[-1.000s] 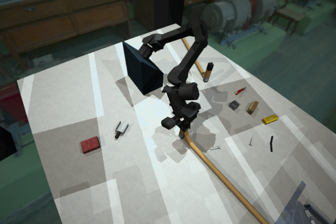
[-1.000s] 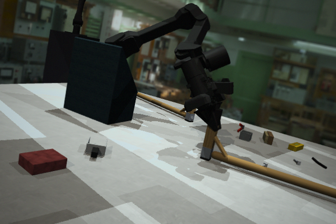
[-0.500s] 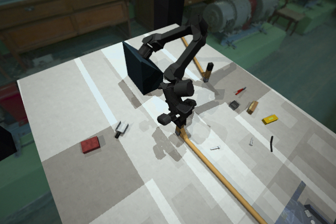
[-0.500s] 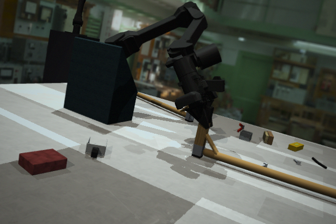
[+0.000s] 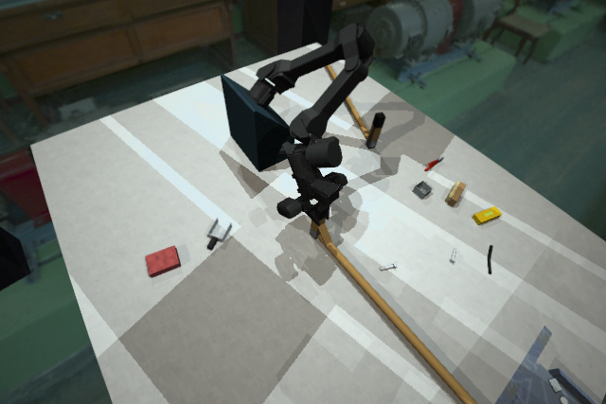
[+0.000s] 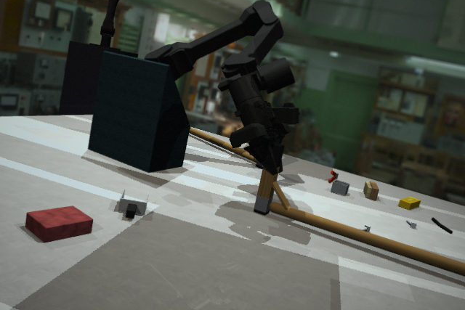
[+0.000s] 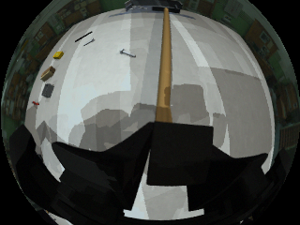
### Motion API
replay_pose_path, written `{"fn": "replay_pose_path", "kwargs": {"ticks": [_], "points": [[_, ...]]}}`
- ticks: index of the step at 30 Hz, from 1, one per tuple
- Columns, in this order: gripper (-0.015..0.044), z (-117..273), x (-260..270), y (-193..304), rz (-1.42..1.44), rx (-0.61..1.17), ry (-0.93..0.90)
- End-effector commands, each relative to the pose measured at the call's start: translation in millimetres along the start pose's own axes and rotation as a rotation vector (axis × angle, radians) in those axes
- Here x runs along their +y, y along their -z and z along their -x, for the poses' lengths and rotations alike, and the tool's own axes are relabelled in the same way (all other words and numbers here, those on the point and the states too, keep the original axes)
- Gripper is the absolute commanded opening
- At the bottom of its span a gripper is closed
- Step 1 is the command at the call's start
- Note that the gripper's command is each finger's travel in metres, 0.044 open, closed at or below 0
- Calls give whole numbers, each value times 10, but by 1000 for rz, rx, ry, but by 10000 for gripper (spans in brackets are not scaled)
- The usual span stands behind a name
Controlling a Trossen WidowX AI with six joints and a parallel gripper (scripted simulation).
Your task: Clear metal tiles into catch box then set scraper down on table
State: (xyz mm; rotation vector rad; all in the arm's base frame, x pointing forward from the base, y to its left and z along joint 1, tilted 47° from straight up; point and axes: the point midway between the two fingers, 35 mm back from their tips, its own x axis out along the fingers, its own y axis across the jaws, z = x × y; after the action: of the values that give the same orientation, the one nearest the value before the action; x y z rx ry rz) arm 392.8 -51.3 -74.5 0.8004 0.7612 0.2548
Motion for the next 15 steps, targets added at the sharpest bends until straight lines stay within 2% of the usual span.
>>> {"fn": "replay_pose_path", "kwargs": {"ticks": [1,15], "points": [[0,72,25,62,1,-2,-3],[0,204,81,234,1,-4,-3]]}}
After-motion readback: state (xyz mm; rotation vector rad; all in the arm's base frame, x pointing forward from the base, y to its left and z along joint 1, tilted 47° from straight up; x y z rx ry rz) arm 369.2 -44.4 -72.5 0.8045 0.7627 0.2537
